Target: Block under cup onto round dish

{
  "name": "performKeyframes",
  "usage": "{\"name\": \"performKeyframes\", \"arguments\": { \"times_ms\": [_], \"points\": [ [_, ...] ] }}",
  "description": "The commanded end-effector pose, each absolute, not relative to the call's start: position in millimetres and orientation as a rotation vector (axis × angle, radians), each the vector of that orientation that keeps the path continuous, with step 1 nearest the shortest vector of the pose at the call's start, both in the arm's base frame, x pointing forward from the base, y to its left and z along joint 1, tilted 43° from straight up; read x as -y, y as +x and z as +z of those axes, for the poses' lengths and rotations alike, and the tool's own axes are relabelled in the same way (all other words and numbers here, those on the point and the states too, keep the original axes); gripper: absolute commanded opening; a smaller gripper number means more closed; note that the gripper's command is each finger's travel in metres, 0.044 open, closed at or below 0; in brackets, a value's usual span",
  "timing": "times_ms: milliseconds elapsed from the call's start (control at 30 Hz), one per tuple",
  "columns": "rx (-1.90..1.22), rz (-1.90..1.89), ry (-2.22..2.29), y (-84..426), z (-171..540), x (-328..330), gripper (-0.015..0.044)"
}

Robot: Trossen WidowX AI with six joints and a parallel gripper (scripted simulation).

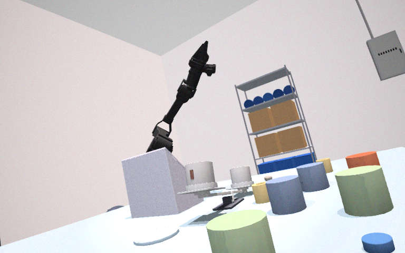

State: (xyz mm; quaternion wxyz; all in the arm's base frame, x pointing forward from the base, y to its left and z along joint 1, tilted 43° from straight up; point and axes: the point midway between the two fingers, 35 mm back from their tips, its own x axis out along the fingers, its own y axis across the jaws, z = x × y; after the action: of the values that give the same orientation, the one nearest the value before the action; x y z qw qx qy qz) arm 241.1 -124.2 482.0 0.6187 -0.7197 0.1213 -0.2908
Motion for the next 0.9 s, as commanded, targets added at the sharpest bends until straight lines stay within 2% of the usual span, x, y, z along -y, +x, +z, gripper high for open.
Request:
{"name": "performKeyframes", "arguments": {
  "times_ms": [0, 433, 867],
  "points": [
    [-0.329, -0.559, -1.636, 259.8, 451.5, 131.7, 0.044],
    [-0.474, -0.273, -1.509, 289.1, 362.1, 150.4, 0.044],
    [-0.609, -0.026, -1.281, 292.8, 272.3, 160.5, 0.044]
  ]
}}
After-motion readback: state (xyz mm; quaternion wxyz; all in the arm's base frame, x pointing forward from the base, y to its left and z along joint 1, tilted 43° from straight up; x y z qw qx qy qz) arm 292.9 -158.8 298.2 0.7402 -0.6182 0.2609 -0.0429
